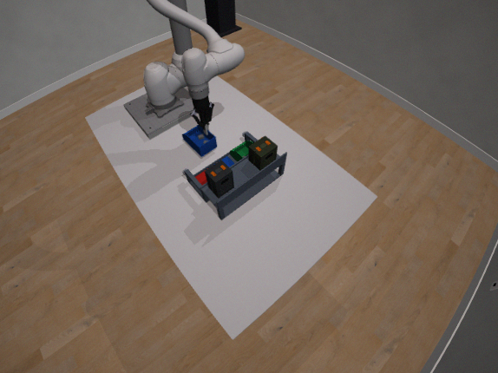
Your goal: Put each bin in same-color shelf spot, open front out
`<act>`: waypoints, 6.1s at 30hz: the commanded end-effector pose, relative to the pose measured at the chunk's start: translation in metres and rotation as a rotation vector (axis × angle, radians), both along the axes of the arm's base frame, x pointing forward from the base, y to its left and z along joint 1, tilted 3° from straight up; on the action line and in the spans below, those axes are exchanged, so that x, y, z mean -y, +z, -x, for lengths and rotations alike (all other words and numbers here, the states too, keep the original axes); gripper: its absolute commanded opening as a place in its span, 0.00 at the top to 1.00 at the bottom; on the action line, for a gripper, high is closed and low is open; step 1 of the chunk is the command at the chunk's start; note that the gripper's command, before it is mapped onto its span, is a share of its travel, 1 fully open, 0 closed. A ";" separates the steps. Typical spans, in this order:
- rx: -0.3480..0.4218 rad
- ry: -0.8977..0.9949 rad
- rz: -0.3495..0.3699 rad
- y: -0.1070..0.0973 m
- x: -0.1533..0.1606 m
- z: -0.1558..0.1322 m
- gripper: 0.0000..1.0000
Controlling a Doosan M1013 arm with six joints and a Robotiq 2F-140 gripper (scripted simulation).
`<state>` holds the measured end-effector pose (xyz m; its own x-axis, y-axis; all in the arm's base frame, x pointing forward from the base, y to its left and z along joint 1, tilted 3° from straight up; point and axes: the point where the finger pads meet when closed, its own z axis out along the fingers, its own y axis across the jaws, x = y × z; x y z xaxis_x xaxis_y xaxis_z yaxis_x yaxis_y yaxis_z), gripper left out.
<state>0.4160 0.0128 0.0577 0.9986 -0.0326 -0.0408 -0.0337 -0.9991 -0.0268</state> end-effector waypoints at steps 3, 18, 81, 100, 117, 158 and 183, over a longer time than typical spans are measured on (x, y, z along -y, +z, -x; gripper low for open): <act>0.000 -0.010 0.001 0.000 -0.005 -0.003 0.90; -0.001 -0.027 0.001 0.000 -0.014 -0.008 0.90; -0.003 -0.027 0.001 -0.002 -0.011 -0.048 0.90; -0.085 -0.025 -0.002 0.002 -0.011 -0.052 0.90; -0.205 -0.021 -0.007 0.007 -0.010 -0.058 0.90; -0.242 -0.020 -0.009 0.008 -0.010 -0.060 0.90; -0.242 -0.020 -0.009 0.008 -0.010 -0.067 0.90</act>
<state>0.4823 0.0227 0.0656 0.9590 -0.0514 -0.2788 -0.0604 -0.9979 -0.0239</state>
